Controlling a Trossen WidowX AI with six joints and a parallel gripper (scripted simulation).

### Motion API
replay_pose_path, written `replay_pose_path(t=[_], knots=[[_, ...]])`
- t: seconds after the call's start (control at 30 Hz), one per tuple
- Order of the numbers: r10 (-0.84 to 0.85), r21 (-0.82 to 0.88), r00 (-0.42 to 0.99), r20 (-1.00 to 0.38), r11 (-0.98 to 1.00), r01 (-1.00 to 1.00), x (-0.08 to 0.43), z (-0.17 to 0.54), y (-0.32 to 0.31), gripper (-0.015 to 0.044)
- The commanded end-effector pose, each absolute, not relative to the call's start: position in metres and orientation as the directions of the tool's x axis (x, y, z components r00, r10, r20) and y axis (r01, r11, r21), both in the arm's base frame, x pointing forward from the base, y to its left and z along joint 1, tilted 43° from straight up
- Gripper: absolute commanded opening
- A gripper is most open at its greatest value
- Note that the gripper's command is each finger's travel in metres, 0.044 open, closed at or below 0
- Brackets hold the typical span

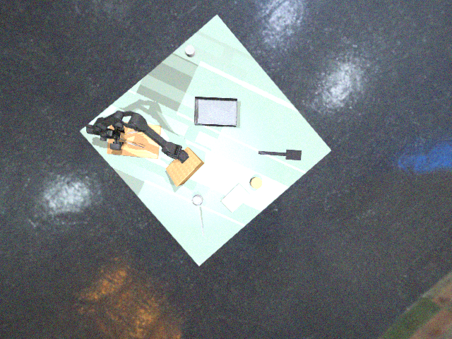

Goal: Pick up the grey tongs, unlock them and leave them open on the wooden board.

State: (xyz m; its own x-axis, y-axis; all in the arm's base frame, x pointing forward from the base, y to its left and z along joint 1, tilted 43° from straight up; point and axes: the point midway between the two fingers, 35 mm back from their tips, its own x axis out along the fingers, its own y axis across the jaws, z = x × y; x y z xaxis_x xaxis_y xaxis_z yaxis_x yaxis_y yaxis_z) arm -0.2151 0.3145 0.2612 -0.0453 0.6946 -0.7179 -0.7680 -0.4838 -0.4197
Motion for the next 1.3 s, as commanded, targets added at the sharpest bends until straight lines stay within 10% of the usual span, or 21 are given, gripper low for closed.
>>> replay_pose_path(t=[0.0, 1.27], knots=[[0.695, -0.42, -0.045, -0.717, -0.483, -0.768, -0.215, 0.262, 0.315, 0.0427], [0.676, -0.413, -0.048, -0.735, -0.503, -0.76, -0.147, 0.248, 0.149, 0.044]])
